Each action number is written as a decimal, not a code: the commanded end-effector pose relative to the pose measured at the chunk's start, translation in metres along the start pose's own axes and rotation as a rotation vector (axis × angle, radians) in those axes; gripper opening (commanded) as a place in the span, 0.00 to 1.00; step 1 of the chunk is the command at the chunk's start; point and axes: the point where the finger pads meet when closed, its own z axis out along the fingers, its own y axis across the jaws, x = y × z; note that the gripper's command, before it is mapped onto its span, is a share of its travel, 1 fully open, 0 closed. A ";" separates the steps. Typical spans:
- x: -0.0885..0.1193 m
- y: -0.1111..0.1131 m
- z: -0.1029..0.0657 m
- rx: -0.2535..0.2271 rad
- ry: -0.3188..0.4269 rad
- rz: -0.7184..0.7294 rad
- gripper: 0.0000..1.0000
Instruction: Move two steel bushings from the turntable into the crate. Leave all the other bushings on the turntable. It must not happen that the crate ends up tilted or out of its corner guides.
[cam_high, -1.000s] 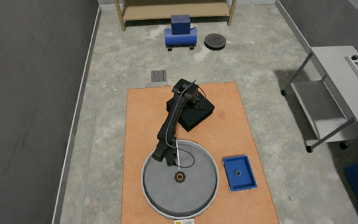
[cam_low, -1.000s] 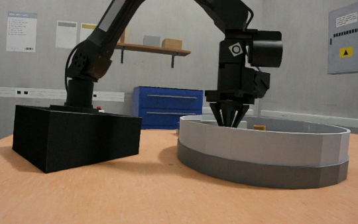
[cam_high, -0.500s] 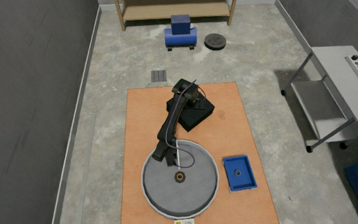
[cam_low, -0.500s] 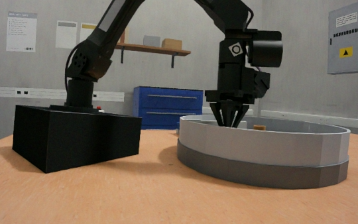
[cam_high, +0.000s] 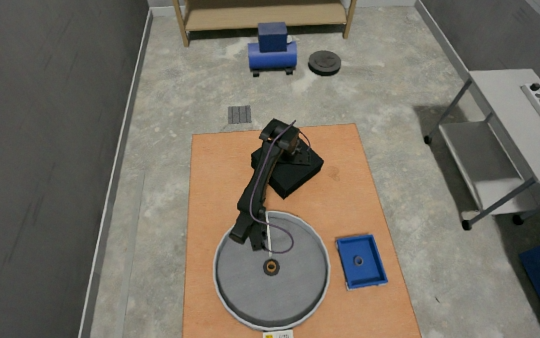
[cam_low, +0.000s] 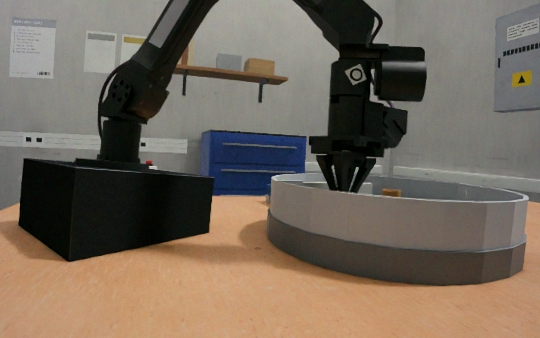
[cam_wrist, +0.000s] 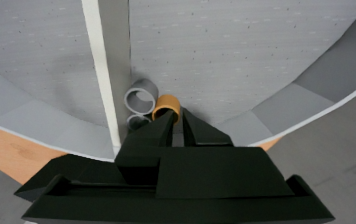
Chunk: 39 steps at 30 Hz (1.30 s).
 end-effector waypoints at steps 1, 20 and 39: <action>-0.006 -0.007 -0.008 0.012 -0.039 0.015 0.12; -0.007 -0.006 -0.005 0.010 -0.037 0.011 0.00; -0.007 -0.006 -0.005 0.010 -0.037 0.011 0.00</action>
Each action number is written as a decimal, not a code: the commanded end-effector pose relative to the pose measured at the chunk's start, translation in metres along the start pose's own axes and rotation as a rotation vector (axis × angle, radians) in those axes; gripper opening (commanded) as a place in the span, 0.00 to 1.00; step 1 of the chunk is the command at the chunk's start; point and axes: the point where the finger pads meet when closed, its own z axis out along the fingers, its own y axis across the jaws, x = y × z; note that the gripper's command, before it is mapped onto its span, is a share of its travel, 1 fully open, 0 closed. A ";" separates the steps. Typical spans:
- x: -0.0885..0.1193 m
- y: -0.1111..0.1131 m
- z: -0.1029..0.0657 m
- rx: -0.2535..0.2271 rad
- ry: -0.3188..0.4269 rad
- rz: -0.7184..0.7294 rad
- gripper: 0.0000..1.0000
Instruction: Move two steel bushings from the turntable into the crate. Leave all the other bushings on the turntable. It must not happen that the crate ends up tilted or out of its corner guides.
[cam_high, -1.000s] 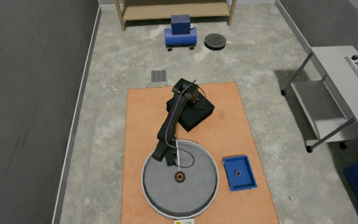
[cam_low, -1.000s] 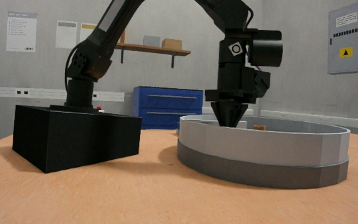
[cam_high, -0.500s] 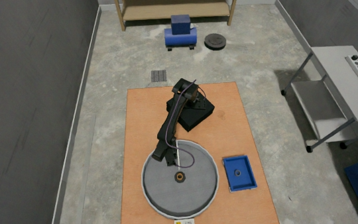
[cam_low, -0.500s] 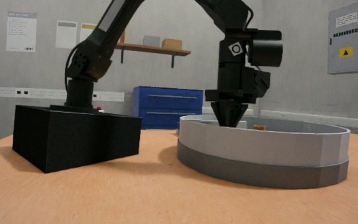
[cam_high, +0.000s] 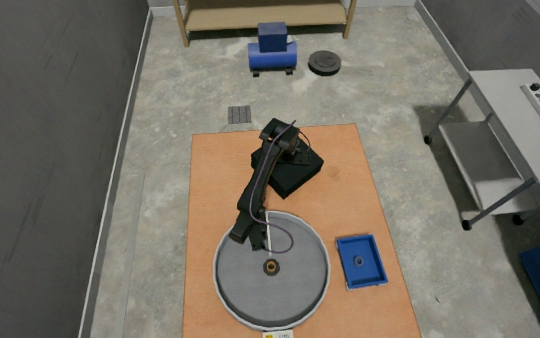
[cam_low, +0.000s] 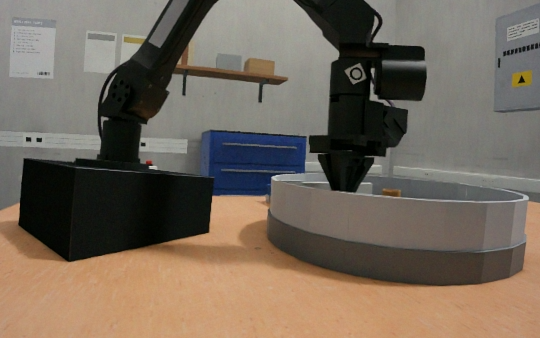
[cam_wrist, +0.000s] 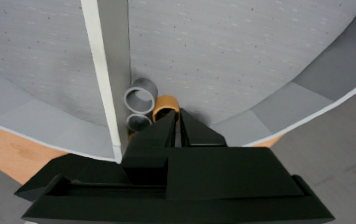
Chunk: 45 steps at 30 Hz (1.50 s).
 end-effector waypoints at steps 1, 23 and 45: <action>-0.007 -0.006 -0.004 0.008 -0.036 0.009 0.00; -0.006 -0.006 -0.061 0.014 -0.041 0.003 0.00; -0.004 -0.005 -0.091 0.014 -0.041 0.005 0.00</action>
